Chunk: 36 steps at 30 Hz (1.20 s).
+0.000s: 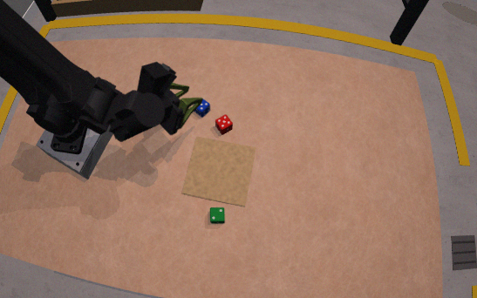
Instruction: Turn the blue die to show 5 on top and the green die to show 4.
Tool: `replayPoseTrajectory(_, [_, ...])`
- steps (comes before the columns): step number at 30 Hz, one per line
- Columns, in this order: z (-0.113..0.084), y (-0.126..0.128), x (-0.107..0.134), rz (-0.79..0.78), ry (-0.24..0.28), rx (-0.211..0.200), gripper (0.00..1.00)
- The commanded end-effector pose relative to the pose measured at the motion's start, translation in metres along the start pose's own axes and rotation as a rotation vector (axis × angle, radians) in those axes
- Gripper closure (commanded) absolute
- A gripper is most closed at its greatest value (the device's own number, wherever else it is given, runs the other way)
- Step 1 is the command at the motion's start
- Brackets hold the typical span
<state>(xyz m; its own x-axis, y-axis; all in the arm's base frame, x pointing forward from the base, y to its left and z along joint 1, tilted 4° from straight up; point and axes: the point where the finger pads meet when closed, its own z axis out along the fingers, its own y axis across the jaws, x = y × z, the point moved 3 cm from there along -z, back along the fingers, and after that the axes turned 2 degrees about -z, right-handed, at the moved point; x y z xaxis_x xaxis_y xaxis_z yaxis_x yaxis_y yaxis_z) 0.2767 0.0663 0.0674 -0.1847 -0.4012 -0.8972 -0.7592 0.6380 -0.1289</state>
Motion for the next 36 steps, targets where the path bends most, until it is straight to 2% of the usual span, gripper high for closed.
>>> replayPoseTrajectory(1, [0.001,-0.013,-0.015,-0.020,-0.004,0.004,0.55])
replayPoseTrajectory(8, [0.001,-0.006,-0.005,0.007,0.016,-0.013,0.55])
replayPoseTrajectory(10, [0.003,-0.011,-0.017,-0.022,0.004,-0.006,0.55])
replayPoseTrajectory(12, [0.004,-0.012,-0.020,-0.025,0.022,-0.004,0.55])
replayPoseTrajectory(16, [0.006,-0.013,-0.030,-0.029,0.116,-0.005,0.55])
replayPoseTrajectory(19, [0.010,-0.014,-0.045,-0.030,0.254,-0.008,0.55])
replayPoseTrajectory(21, [0.010,-0.014,-0.045,-0.030,0.254,-0.008,0.55])
replayPoseTrajectory(22, [0.014,-0.012,-0.043,-0.019,0.338,-0.022,0.55])
replayPoseTrajectory(24, [0.020,-0.012,-0.055,-0.002,0.491,-0.022,0.55])
replayPoseTrajectory(25, [0.023,-0.011,-0.060,-0.001,0.558,-0.024,0.55])
replayPoseTrajectory(26, [0.024,-0.011,-0.061,-0.001,0.576,-0.024,0.55])
replayPoseTrajectory(28, [0.032,-0.010,-0.070,0.000,0.732,-0.030,0.55])
replayPoseTrajectory(29, [0.032,-0.010,-0.071,0.000,0.739,-0.030,0.55])
replayPoseTrajectory(31, [0.039,-0.009,-0.077,0.001,0.875,-0.036,0.55])
replayPoseTrajectory(33, [0.045,-0.009,-0.082,0.001,0.975,-0.040,0.55])
replayPoseTrajectory(36, [0.049,-0.008,-0.085,0.000,1.053,-0.043,0.55])
